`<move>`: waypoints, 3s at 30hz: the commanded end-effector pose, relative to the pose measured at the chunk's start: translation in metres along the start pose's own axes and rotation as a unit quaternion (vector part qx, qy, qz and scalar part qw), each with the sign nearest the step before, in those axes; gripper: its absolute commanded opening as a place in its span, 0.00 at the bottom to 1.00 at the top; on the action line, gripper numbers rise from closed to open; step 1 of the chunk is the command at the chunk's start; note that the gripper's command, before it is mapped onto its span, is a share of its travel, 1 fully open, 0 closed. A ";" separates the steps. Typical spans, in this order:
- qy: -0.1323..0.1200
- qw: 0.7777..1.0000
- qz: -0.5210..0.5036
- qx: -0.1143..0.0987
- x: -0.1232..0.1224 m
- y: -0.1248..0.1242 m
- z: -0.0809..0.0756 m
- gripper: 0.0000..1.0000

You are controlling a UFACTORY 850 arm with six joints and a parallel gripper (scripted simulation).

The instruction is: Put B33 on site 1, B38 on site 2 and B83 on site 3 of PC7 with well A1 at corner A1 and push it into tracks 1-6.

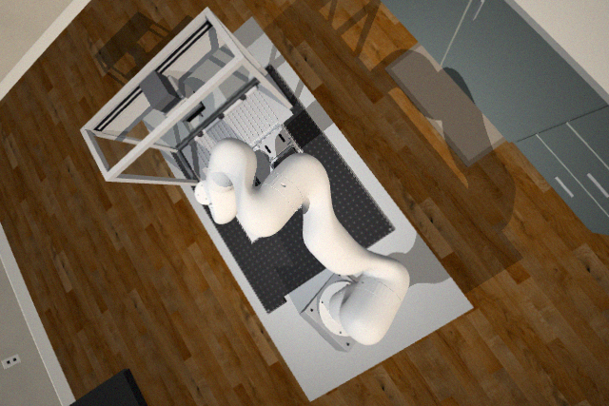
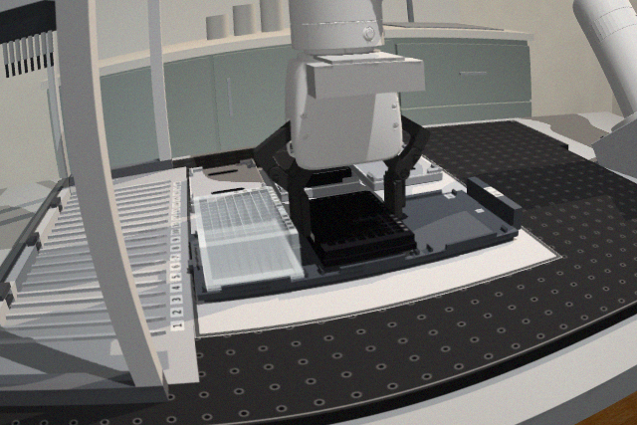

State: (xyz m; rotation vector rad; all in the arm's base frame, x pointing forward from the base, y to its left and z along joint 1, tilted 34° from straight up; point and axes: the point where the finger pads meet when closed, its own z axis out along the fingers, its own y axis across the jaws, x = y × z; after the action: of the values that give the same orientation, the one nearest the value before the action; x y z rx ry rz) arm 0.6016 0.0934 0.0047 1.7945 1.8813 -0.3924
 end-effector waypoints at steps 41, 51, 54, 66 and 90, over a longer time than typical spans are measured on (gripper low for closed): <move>0.000 1.000 0.000 -0.001 0.000 0.001 0.005 1.00; 0.000 1.000 0.000 -0.001 0.000 0.001 0.005 1.00; 0.000 1.000 0.000 -0.001 0.000 0.001 0.005 1.00; 0.000 1.000 0.000 -0.001 0.000 0.001 -0.005 1.00; 0.000 1.000 0.000 -0.001 0.000 0.001 -0.041 1.00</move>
State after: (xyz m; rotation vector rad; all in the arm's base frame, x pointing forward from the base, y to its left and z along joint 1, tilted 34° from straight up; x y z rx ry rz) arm 0.5958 0.1130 0.0350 1.7944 1.8813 -0.3921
